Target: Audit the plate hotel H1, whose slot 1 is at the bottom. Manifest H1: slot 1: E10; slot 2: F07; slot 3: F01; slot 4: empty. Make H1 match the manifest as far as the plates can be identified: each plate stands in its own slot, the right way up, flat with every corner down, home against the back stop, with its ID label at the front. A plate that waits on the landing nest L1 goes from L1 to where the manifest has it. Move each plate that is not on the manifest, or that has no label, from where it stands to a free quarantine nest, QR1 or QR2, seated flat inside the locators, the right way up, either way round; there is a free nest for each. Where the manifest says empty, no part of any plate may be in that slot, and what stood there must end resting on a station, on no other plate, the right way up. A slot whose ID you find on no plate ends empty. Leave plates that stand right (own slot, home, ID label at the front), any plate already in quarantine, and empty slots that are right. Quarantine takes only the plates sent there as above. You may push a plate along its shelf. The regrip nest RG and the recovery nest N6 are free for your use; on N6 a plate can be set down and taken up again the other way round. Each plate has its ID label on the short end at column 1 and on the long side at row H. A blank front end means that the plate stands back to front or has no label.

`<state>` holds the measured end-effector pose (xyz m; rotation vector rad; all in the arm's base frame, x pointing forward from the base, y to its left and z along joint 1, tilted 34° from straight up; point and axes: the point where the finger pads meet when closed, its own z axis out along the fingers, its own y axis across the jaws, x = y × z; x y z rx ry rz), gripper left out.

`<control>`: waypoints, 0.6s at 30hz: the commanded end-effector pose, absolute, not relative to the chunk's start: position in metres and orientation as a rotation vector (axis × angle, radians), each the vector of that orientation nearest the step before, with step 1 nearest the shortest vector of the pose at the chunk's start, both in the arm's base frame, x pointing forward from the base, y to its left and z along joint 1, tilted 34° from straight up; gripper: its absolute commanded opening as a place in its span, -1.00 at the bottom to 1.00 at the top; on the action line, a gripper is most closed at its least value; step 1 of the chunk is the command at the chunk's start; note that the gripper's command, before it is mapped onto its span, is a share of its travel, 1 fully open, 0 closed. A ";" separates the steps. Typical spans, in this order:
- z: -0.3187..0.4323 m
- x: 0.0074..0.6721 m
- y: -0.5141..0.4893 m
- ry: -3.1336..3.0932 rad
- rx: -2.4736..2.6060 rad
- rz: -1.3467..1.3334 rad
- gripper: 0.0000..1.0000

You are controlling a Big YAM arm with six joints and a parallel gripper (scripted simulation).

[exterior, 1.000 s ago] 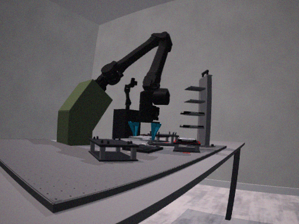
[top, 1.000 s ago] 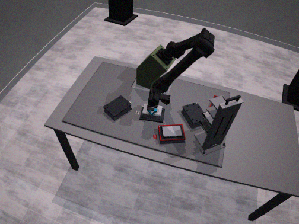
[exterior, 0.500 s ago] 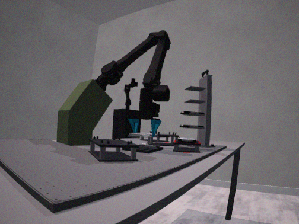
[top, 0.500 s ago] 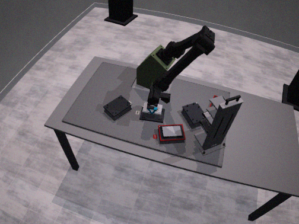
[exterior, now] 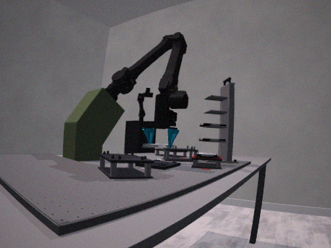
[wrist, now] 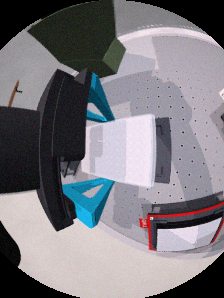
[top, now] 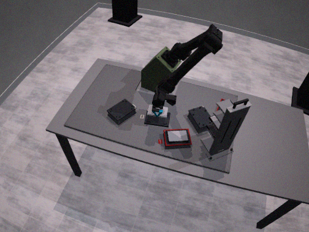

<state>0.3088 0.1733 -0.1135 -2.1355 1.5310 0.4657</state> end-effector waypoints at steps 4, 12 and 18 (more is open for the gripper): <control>-0.100 0.313 0.166 1.517 -2.126 0.447 0.72; -0.084 0.316 0.156 1.513 -2.124 0.442 0.72; -0.074 0.314 0.149 1.515 -2.125 0.443 0.72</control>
